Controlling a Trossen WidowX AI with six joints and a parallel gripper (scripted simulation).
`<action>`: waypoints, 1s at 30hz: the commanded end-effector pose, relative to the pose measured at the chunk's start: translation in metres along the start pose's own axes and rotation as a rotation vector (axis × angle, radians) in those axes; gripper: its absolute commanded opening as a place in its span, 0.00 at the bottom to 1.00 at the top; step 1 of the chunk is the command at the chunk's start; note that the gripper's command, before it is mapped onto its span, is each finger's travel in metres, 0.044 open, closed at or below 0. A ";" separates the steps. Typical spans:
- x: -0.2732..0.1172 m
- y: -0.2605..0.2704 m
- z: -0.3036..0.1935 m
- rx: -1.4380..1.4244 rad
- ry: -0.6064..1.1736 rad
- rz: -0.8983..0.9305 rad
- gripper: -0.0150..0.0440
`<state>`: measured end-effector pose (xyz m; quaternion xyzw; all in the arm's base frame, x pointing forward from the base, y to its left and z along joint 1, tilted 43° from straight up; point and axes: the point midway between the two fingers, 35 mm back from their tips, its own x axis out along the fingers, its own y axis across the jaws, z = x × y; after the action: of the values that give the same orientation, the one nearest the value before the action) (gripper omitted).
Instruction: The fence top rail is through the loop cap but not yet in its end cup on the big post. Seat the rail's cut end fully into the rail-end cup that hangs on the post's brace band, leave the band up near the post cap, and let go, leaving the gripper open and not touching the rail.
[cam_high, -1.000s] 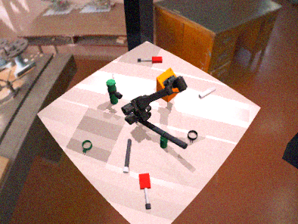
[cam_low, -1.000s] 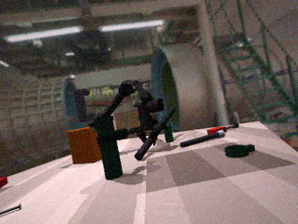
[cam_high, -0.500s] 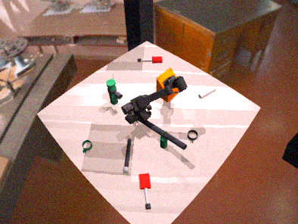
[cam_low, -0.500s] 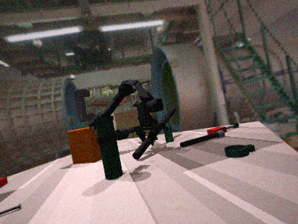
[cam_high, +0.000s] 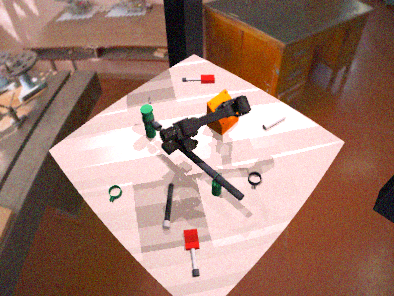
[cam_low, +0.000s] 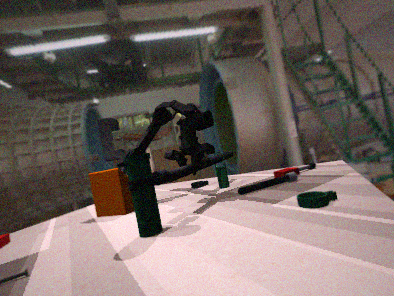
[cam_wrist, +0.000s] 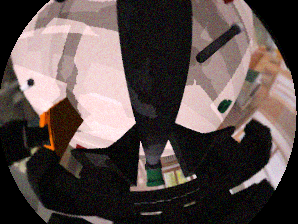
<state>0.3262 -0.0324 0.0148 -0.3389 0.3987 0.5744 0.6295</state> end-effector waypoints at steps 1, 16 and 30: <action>-0.002 -0.001 -0.002 -0.002 0.011 -0.002 0.25; -0.002 -0.001 -0.002 0.000 -0.001 -0.001 0.25; -0.007 -0.005 -0.007 0.000 -0.001 -0.001 0.25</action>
<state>0.3263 -0.0349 0.0154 -0.3352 0.3968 0.5816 0.6261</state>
